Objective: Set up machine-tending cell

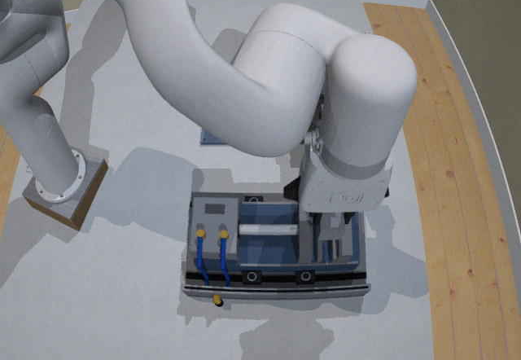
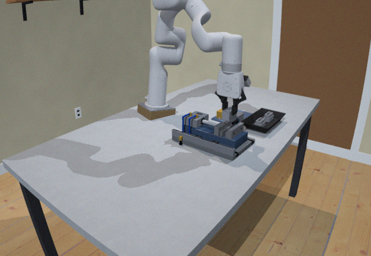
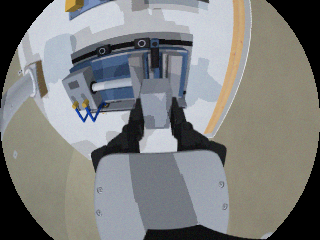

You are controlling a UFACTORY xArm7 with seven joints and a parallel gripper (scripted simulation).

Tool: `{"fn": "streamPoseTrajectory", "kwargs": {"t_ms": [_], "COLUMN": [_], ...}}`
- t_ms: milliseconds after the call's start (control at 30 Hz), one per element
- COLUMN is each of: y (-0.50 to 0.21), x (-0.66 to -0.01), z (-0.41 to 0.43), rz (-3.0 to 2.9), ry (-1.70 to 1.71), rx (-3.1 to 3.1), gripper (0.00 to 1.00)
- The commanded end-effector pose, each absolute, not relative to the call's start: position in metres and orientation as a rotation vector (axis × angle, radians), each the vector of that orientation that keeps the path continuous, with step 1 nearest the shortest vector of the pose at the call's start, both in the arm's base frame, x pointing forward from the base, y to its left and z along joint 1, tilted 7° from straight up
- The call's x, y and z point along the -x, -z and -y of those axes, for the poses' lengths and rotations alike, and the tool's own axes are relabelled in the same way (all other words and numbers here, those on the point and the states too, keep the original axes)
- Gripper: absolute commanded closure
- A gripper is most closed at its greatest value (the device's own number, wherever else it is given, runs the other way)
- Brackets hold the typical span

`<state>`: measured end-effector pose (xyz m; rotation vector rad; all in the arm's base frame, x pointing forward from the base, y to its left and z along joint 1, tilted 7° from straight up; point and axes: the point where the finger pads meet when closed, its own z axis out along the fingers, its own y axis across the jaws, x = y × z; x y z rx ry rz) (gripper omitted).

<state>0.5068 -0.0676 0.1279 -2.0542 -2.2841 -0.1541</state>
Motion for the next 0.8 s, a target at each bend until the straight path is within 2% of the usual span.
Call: {"fn": "streamPoseTrajectory", "kwargs": {"t_ms": [0, 767], "y": [-0.1299, -0.1302], "x": [-0.5082, -0.5086], "z": [0.0686, 0.071], "rz": [2.286, 2.284], "ry": [0.158, 0.157], "rx": [2.058, 2.061], "gripper": [1.0, 1.0]}}
